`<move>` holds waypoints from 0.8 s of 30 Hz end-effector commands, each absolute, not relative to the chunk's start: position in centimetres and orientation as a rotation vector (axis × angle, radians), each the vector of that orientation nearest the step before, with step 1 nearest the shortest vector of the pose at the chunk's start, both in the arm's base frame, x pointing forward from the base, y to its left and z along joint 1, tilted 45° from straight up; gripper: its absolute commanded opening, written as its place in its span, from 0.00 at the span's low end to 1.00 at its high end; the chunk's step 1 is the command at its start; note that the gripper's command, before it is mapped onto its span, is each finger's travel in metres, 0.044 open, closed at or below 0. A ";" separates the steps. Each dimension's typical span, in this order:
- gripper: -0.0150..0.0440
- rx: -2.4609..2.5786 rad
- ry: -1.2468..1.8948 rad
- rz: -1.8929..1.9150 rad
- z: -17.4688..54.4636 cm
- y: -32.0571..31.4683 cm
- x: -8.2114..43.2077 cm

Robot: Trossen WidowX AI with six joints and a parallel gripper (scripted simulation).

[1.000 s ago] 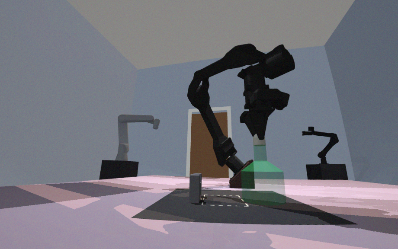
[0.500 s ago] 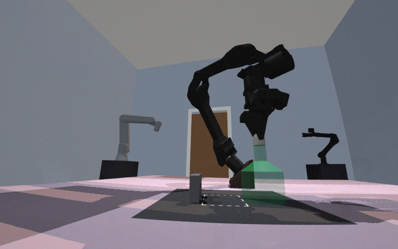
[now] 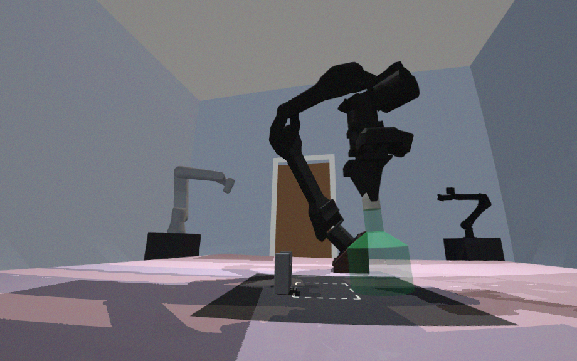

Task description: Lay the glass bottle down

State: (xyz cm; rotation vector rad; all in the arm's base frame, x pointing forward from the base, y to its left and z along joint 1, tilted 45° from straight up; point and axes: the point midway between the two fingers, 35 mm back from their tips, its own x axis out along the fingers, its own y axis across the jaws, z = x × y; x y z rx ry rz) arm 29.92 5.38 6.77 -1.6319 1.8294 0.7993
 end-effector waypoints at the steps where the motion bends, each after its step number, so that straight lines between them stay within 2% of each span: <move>1: 0.46 -1.638 1.833 0.794 7.6 4.9 29.9; 24: 0.46 -1.602 1.814 0.822 8.8 3.9 29.9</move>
